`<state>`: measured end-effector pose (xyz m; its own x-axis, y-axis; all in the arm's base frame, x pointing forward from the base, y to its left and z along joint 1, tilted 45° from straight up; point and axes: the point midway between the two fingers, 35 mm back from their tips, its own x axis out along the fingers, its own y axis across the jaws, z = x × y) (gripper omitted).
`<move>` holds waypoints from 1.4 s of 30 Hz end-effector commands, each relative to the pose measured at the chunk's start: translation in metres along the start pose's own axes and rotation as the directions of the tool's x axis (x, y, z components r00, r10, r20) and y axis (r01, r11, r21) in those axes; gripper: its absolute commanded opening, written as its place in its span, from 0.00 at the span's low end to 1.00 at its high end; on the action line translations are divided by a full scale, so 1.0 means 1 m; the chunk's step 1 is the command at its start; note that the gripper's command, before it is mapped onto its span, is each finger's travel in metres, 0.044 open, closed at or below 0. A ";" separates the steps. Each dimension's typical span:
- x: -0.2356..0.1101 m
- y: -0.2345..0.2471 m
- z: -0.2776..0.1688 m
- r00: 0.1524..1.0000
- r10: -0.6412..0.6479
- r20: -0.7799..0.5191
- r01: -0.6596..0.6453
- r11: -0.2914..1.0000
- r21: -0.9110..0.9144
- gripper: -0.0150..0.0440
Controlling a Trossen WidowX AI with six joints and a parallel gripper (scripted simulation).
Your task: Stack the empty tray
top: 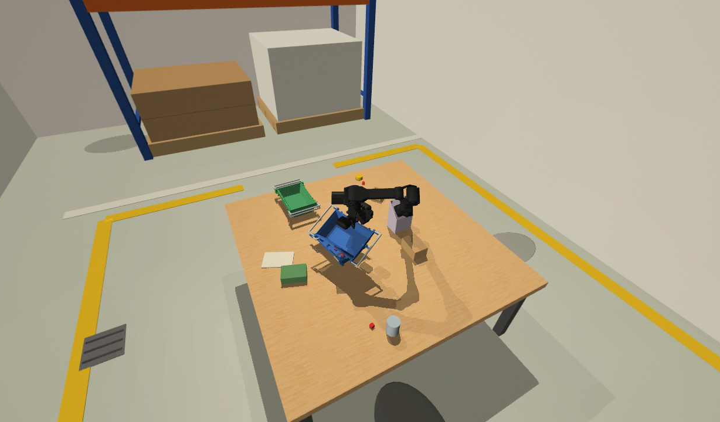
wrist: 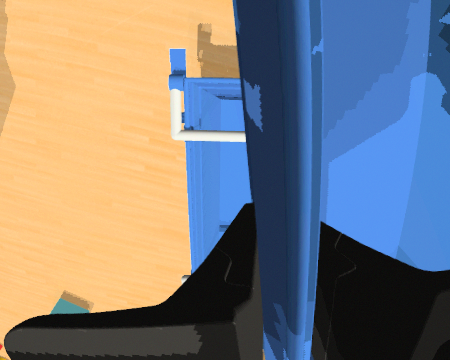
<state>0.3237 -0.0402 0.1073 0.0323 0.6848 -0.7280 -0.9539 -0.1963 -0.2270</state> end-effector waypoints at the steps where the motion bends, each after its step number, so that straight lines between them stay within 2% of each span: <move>1: -0.005 0.002 -0.021 1.000 -0.017 -0.008 0.017 0.999 0.028 0.25; 15: 0.000 0.022 -0.078 1.000 -0.025 0.013 0.023 0.990 0.137 0.25; 42: 0.000 0.023 -0.079 1.000 -0.025 0.014 0.023 0.990 0.138 0.25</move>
<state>0.3248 -0.0960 0.0502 0.0386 0.7023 -0.7108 -0.9862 -0.0881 -0.1405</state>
